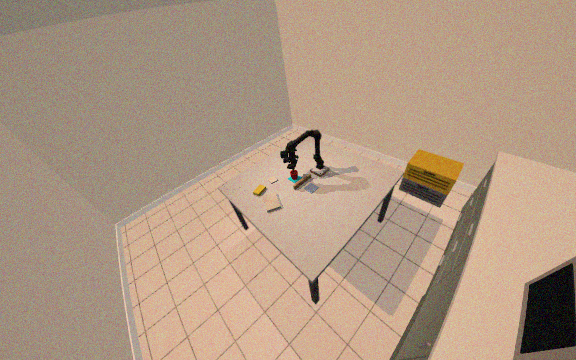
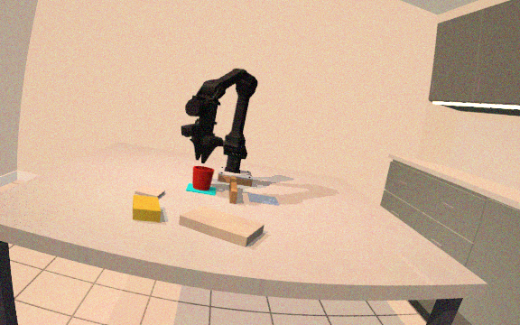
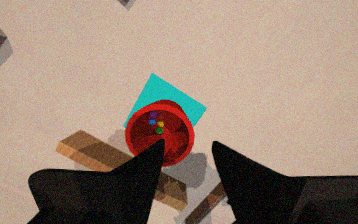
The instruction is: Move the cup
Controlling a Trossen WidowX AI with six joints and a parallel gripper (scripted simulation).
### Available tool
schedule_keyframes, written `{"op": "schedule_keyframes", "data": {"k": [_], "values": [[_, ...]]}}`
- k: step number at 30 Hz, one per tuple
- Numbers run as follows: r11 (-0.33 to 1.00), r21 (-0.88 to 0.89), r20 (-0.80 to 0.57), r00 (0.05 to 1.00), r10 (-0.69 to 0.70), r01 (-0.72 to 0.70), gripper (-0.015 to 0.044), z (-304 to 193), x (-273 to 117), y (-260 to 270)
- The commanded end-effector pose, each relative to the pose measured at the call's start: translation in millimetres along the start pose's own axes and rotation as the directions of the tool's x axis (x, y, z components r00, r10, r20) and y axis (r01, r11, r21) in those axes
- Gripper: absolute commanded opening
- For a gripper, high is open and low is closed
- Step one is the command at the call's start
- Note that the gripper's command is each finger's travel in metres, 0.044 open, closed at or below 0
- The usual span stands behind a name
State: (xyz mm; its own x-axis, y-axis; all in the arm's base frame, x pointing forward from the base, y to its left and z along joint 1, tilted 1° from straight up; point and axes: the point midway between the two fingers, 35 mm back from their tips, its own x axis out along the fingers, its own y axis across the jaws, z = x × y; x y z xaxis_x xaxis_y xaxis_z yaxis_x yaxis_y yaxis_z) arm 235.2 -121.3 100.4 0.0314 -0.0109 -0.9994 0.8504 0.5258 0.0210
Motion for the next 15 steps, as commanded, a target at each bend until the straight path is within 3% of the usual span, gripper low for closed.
{"op": "schedule_keyframes", "data": {"k": [1,6,15], "values": [[1.0,0.0,0.0,1.0,0.0,0.0,0.0312,0.0,0.4,0.0],[1.0,0.0,0.0,1.0,0.0,0.0,0.044,0.6,-4.9,0.4],[1.0,-0.003,-0.001,1.0,0.001,-0.001,0.044,2.5,-33.3,1.2]]}}
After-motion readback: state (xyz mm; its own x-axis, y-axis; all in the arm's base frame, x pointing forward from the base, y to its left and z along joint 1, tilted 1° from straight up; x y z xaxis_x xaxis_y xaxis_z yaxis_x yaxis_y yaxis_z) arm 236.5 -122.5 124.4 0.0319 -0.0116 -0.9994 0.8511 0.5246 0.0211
